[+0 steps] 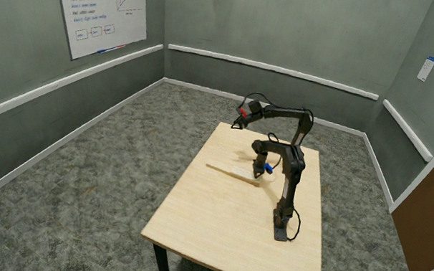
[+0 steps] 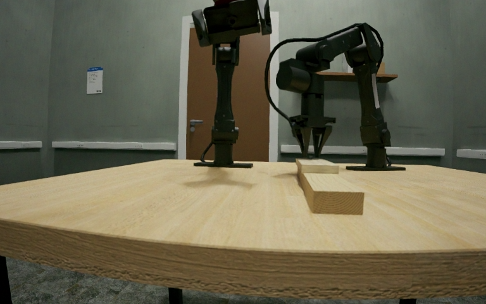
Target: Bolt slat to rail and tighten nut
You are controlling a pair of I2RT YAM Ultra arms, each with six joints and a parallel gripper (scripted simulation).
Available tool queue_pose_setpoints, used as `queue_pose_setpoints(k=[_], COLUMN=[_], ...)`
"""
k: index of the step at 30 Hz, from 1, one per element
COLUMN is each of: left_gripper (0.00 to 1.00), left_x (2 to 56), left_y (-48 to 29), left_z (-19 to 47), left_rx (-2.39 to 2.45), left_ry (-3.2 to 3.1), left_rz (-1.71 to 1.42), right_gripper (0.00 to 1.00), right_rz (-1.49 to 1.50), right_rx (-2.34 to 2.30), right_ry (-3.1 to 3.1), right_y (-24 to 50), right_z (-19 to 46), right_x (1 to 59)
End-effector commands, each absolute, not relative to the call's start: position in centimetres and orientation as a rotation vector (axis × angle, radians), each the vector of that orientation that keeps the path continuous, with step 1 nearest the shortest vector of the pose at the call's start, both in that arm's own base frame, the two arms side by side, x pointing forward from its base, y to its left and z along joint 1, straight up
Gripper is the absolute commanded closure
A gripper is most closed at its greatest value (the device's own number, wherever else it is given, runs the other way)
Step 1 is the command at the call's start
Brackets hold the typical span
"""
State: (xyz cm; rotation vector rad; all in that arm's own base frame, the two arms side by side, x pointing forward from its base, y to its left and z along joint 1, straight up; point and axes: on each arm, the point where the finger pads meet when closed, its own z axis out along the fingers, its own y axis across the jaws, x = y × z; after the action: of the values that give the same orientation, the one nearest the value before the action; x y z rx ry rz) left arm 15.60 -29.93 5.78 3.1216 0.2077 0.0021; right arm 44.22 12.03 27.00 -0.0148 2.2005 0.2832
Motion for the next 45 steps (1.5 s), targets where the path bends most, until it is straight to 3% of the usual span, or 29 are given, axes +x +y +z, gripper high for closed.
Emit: queue_pose_setpoints(k=[1,45], left_gripper=[0.66,0.66], left_x=[15.7,15.7], left_y=[-30.1,-30.1], left_z=[6.1,6.1], left_rx=[3.111,3.111], left_ry=[0.207,0.207], left_rz=[0.009,0.009], right_gripper=[0.0,0.0], right_rz=[0.308,0.201], right_rx=[0.002,0.001], right_ry=[2.23,2.928], right_y=[12.8,24.8], right_z=[27.5,13.3], right_x=[43.9,37.8])
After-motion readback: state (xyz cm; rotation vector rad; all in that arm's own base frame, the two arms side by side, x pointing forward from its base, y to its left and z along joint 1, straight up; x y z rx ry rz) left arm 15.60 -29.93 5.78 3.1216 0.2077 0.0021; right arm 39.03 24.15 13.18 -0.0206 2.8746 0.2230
